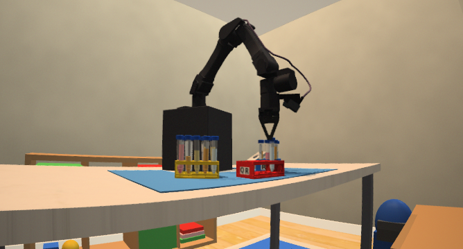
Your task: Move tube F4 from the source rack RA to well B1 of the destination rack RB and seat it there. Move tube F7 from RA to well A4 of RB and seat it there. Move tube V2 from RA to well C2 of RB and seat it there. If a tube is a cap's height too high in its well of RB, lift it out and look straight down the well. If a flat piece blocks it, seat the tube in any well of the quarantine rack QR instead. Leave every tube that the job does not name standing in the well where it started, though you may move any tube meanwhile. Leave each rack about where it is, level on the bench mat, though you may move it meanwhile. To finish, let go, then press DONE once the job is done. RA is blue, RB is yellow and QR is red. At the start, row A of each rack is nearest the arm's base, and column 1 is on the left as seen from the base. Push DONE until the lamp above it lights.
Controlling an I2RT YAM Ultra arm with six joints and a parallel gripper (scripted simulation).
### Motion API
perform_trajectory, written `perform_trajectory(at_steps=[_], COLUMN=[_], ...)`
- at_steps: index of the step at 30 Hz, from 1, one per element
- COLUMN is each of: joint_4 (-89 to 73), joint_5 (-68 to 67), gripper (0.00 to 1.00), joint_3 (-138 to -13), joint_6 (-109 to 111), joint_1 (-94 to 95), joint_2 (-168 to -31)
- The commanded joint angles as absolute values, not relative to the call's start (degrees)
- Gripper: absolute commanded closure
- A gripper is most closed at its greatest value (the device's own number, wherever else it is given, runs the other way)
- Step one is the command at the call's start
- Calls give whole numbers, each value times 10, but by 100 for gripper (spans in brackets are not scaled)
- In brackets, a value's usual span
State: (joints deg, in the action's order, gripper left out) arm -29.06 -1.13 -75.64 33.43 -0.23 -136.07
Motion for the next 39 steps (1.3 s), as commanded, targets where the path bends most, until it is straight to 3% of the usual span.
perform_trajectory(at_steps=[1, 11, 12, 39], joint_4=[-280, -280, -281, -289], joint_5=[-11, -11, -11, -8], gripper=[70, 70, 100, 100], joint_3=[-757, -763, -763, -763], joint_6=[330, 329, 330, 330], joint_1=[6, 6, 6, 6], joint_2=[-1369, -1373, -1370, -1359])
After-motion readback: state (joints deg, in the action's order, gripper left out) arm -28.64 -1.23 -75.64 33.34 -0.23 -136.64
